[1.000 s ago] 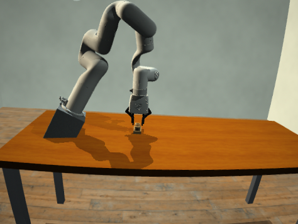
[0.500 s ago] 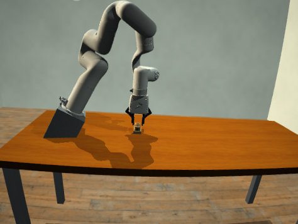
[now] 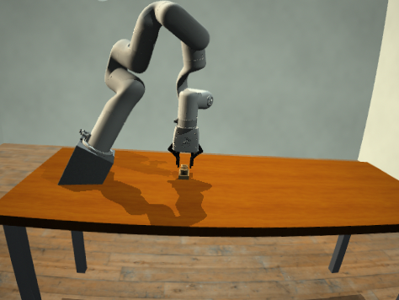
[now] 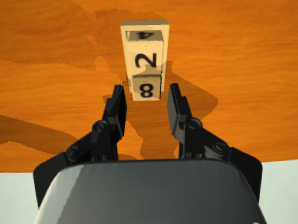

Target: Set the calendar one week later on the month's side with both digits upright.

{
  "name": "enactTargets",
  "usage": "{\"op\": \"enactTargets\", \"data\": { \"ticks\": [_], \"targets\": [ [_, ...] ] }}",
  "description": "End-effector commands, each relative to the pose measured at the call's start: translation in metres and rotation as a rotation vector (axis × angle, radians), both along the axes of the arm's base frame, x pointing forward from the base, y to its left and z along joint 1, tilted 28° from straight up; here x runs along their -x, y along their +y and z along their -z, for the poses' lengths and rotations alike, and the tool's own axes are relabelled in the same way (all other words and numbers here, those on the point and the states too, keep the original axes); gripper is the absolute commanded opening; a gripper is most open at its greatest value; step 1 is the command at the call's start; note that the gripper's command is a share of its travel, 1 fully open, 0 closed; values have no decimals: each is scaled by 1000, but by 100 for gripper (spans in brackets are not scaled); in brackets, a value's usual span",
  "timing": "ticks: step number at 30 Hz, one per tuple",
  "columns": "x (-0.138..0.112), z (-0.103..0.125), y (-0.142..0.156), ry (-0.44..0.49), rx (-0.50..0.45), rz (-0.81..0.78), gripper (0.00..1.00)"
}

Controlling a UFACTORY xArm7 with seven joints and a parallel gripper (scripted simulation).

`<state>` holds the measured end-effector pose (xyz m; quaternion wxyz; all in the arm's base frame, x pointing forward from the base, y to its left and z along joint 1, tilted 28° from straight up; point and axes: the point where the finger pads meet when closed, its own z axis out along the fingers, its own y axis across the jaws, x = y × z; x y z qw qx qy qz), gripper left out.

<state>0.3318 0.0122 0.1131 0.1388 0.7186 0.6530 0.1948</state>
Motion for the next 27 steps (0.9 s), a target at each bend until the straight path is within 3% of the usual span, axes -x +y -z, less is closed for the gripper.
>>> {"op": "enactTargets", "data": {
  "ticks": [1,27],
  "targets": [
    [0,-1,0,-1,0,0,47],
    [-3,4,0,-1,0,0,47]
  ]
}}
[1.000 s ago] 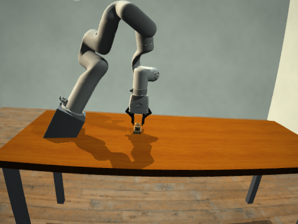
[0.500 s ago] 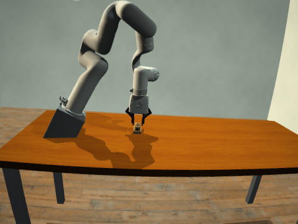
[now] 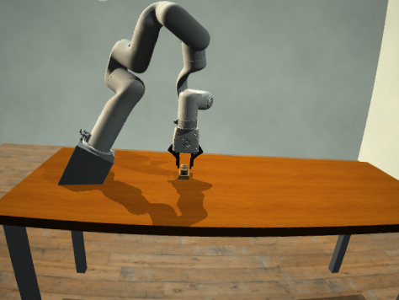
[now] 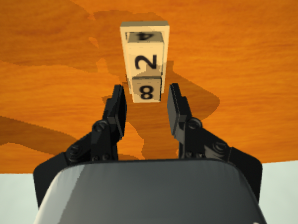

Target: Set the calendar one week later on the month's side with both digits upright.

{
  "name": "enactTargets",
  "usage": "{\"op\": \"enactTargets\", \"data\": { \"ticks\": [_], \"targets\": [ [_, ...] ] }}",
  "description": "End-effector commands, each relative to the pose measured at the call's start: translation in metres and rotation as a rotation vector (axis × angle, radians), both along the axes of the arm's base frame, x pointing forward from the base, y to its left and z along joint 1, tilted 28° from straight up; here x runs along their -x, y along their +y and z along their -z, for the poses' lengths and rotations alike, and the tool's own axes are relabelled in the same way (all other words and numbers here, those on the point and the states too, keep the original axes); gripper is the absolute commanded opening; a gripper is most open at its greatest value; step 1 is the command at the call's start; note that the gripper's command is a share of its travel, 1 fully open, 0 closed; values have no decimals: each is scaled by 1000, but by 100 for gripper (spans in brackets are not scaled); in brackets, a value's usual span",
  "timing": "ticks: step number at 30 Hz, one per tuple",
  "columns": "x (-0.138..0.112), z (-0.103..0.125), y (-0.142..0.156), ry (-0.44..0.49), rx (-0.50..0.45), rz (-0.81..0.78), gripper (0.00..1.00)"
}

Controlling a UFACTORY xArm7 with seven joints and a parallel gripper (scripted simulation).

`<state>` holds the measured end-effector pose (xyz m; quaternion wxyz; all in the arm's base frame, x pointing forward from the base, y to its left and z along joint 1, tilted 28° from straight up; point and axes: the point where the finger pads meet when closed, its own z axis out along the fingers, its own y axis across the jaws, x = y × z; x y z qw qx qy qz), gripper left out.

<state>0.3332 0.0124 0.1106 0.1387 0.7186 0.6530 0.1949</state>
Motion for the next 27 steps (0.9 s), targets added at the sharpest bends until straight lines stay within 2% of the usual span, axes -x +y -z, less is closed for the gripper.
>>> {"op": "enactTargets", "data": {
  "ticks": [1,15,27],
  "targets": [
    [-2,3,0,-1,0,0,47],
    [-10,18,1,-1,0,0,47],
    [-11,20,1,-1,0,0,47]
  ]
}}
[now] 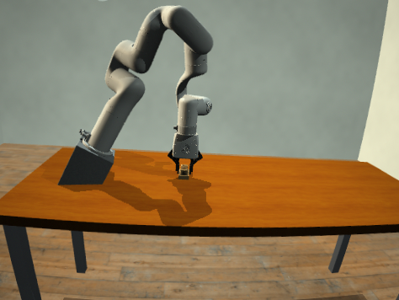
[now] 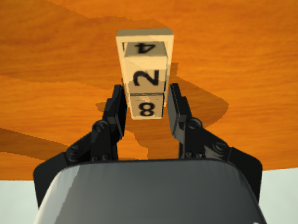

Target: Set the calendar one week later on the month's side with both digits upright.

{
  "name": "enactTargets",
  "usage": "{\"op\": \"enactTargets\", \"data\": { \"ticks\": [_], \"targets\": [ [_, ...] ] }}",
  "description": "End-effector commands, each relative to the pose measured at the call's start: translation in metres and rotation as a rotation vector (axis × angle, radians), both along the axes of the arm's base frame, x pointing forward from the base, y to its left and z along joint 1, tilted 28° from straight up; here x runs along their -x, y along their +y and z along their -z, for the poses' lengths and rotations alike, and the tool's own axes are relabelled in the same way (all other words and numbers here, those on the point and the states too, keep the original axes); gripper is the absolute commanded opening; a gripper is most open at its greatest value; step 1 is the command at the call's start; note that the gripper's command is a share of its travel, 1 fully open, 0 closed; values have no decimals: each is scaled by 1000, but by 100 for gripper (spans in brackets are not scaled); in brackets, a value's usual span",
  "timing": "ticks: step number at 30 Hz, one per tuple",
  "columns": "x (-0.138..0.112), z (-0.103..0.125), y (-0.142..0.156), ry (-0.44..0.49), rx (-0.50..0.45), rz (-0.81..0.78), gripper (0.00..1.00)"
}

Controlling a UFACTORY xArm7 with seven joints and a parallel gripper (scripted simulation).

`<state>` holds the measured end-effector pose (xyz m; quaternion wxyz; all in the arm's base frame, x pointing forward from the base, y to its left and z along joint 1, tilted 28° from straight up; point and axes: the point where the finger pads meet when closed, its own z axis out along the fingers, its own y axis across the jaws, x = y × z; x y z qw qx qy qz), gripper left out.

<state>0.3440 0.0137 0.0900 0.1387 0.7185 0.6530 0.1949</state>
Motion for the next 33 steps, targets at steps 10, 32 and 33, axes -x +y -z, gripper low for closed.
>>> {"op": "enactTargets", "data": {
  "ticks": [10,32,33],
  "targets": [
    [0,0,0,-1,0,0,47],
    [0,0,0,-1,0,0,27],
    [0,0,0,-1,0,0,27]
  ]
}}
